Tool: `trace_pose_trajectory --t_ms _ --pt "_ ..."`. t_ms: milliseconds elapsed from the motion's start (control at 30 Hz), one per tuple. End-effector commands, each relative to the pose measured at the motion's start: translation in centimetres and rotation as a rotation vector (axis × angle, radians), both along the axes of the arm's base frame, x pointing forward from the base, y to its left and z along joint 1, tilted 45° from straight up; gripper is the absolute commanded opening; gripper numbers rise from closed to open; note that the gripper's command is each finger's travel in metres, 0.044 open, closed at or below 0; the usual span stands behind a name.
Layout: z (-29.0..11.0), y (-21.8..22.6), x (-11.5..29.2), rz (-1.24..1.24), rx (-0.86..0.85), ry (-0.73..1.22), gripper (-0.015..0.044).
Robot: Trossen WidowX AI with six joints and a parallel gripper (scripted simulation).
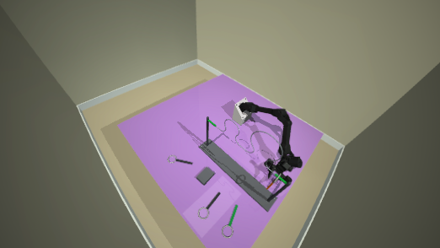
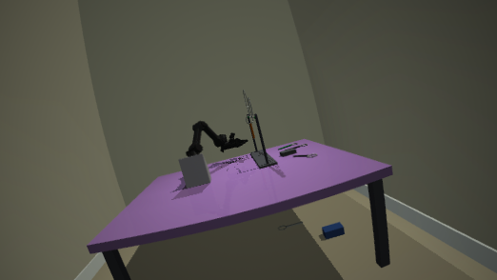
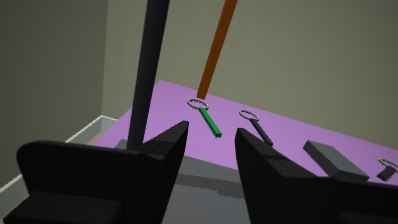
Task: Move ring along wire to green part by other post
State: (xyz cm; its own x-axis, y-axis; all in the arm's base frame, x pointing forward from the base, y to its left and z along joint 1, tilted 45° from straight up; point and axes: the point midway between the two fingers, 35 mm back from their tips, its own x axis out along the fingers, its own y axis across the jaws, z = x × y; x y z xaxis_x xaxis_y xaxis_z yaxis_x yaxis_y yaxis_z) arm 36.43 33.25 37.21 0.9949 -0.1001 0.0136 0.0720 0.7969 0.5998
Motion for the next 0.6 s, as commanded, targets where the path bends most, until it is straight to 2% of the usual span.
trace_pose_trajectory --t_ms 0,300,567 --pt "-1.2 2.7 -2.5 -0.003 0.143 -0.018 0.016" --pt "-1.3 3.2 -2.9 -0.003 0.17 -0.021 0.016" --pt "2.1 -0.9 1.2 -0.003 0.169 -0.026 0.016"
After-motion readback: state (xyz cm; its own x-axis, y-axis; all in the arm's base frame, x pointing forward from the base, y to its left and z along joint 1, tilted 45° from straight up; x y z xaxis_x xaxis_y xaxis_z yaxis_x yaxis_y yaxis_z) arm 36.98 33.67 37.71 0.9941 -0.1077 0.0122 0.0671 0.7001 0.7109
